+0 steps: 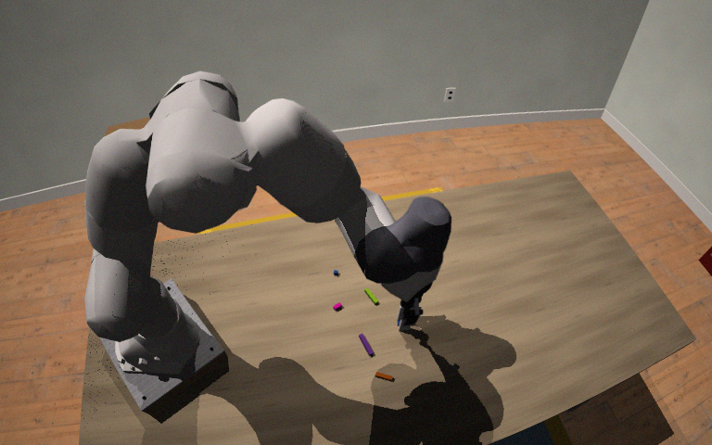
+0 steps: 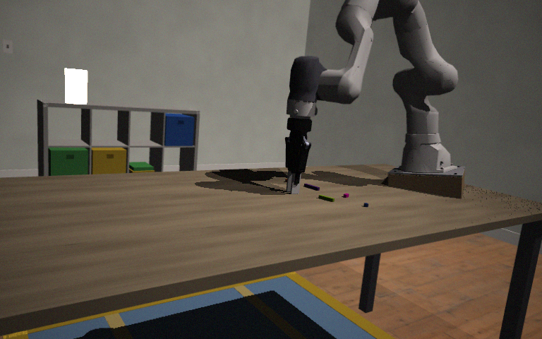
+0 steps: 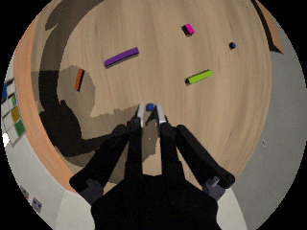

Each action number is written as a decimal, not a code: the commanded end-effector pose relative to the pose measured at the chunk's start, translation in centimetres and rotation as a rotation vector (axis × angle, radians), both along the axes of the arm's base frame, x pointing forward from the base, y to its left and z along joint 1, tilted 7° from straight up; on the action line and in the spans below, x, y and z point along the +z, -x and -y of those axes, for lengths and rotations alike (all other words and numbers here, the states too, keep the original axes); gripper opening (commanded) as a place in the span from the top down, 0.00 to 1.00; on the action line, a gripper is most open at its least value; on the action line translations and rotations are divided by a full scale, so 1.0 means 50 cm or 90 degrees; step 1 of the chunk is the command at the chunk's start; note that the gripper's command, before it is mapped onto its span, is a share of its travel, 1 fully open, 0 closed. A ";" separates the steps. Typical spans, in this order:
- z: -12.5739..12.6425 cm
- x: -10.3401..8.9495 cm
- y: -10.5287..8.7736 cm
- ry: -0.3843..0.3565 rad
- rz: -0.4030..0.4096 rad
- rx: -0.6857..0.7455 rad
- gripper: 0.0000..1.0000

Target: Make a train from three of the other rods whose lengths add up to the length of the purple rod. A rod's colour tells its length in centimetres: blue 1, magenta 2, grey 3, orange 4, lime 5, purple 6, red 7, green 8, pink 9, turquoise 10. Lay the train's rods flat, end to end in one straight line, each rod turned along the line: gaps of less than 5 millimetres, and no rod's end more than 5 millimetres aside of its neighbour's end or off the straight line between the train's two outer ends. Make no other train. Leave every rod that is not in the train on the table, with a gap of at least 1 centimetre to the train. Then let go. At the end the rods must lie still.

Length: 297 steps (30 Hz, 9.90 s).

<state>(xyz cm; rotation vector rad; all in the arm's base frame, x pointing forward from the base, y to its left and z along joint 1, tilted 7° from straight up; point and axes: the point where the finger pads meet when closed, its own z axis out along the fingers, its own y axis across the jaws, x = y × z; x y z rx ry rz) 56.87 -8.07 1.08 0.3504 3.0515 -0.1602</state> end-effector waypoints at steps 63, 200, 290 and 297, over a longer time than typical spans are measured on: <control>0.002 0.000 -0.003 0.001 0.002 -0.003 0.97; -0.375 -0.029 0.196 -0.010 0.025 -0.203 0.97; -0.379 -0.030 0.195 -0.010 0.025 -0.206 0.97; -0.379 -0.030 0.195 -0.010 0.025 -0.206 0.97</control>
